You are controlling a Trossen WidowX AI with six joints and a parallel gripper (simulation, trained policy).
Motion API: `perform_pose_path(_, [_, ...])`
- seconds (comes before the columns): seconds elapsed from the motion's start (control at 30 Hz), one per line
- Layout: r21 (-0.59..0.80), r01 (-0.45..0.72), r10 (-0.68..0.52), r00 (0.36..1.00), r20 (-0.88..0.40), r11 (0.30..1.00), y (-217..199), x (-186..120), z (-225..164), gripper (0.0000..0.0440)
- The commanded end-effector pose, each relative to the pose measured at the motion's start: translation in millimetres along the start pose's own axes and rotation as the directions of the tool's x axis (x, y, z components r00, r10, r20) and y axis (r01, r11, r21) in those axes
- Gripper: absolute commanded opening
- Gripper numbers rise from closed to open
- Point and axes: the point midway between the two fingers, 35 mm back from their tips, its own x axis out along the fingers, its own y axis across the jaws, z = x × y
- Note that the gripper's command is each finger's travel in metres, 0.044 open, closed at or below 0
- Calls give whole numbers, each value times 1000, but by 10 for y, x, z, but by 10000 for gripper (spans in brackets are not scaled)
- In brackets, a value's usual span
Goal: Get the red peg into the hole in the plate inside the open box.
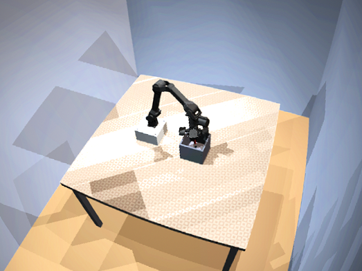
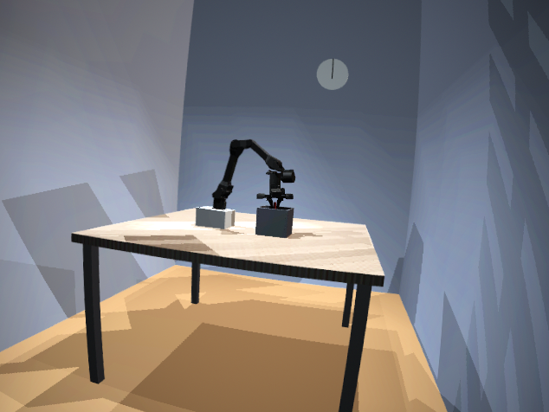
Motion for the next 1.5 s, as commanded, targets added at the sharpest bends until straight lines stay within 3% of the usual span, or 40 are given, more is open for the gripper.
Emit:
perform_pose_path(0.0, [-19,11,-11,1000,-17,1000,1,131,3,0])
perform_pose_path(0.33, [-61,33,-34,999,-20,998,14,346,43,9])
perform_pose_path(0.5, [-78,56,-58,998,-27,995,7,416,50,104])
perform_pose_path(0.57, [-81,61,-64,997,-38,995,10,420,38,118])
perform_pose_path(0.8, [-67,32,-39,993,-109,997,64,320,65,172])
perform_pose_path(1.47, [5,-86,85,965,-247,996,228,-49,288,224])
